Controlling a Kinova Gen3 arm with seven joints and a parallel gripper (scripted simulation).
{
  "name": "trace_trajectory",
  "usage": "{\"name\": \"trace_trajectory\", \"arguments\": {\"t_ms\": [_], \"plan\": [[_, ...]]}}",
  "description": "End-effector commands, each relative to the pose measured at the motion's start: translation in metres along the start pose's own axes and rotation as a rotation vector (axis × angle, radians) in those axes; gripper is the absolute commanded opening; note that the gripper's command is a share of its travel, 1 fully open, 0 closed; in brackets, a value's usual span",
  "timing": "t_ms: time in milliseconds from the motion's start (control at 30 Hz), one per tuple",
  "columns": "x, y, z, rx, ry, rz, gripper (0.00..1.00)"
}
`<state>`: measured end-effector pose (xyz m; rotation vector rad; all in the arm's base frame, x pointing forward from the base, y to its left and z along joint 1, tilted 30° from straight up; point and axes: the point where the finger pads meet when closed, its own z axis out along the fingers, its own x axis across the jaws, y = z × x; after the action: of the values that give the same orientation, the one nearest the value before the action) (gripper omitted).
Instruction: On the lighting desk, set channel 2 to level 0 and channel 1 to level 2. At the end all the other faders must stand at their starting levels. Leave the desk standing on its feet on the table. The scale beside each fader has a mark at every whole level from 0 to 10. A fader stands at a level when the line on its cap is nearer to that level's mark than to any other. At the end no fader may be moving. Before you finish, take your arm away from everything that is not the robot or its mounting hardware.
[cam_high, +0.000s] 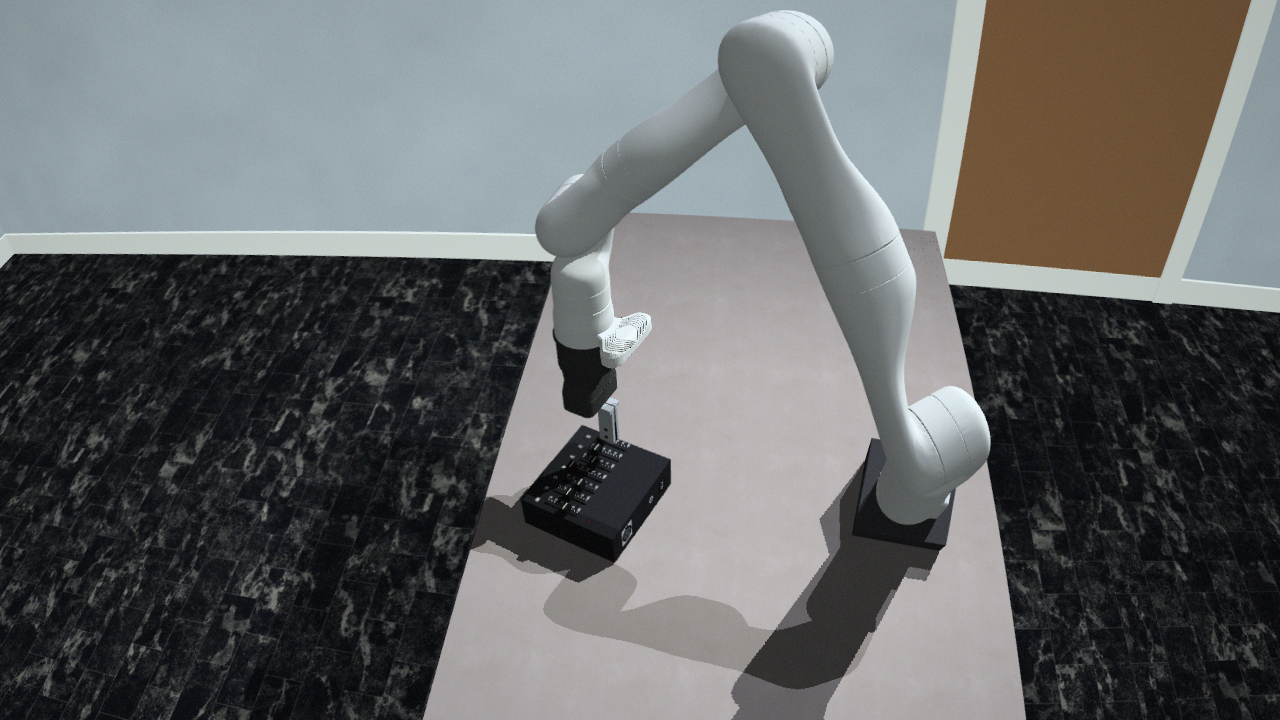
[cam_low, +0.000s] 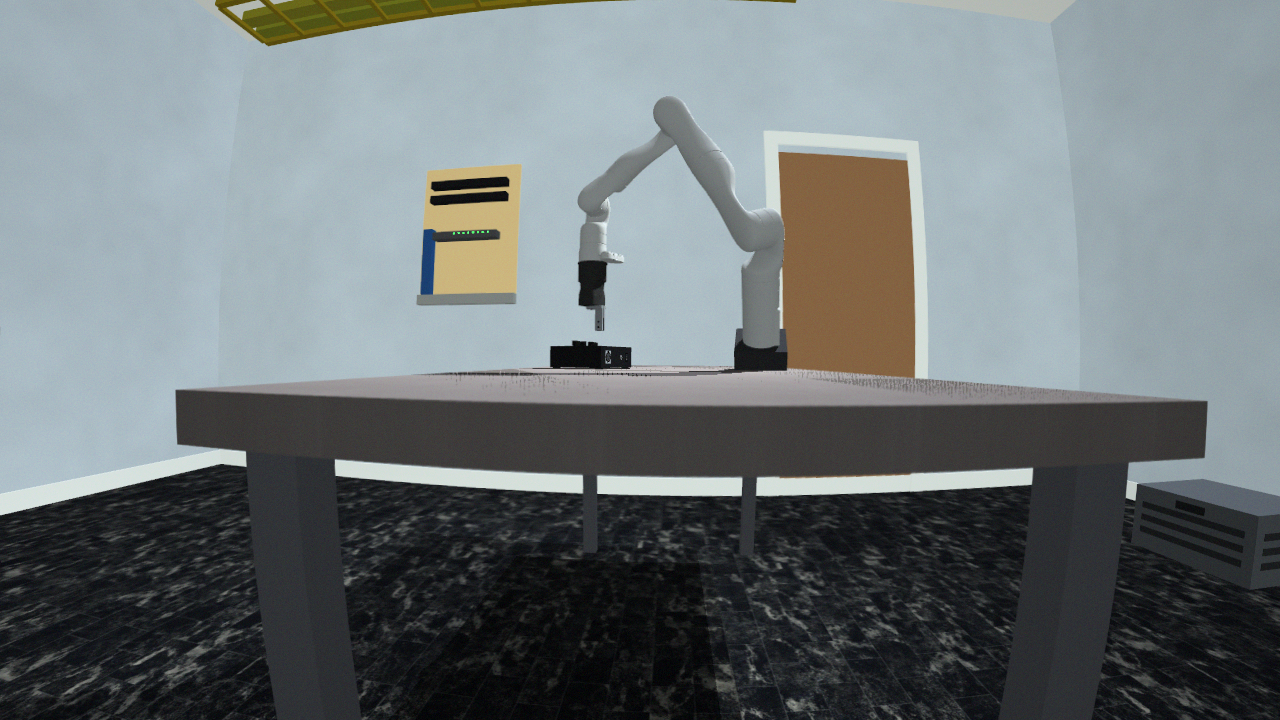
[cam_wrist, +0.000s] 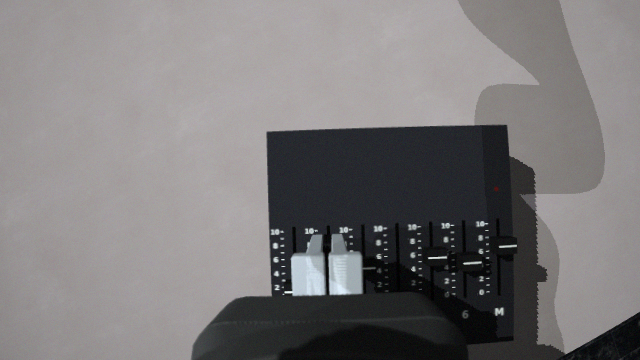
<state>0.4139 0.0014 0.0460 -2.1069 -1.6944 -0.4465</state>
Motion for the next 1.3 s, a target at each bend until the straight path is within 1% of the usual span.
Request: {"name": "trace_trajectory", "arguments": {"t_ms": [0,567,1267], "plan": [[0.0,0.001,-0.001,-0.002,0.0,0.0,0.0],[0.0,0.001,0.002,-0.002,-0.001,0.0,0.0],[0.0,0.001,0.014,-0.002,-0.001,0.0,0.0]]}}
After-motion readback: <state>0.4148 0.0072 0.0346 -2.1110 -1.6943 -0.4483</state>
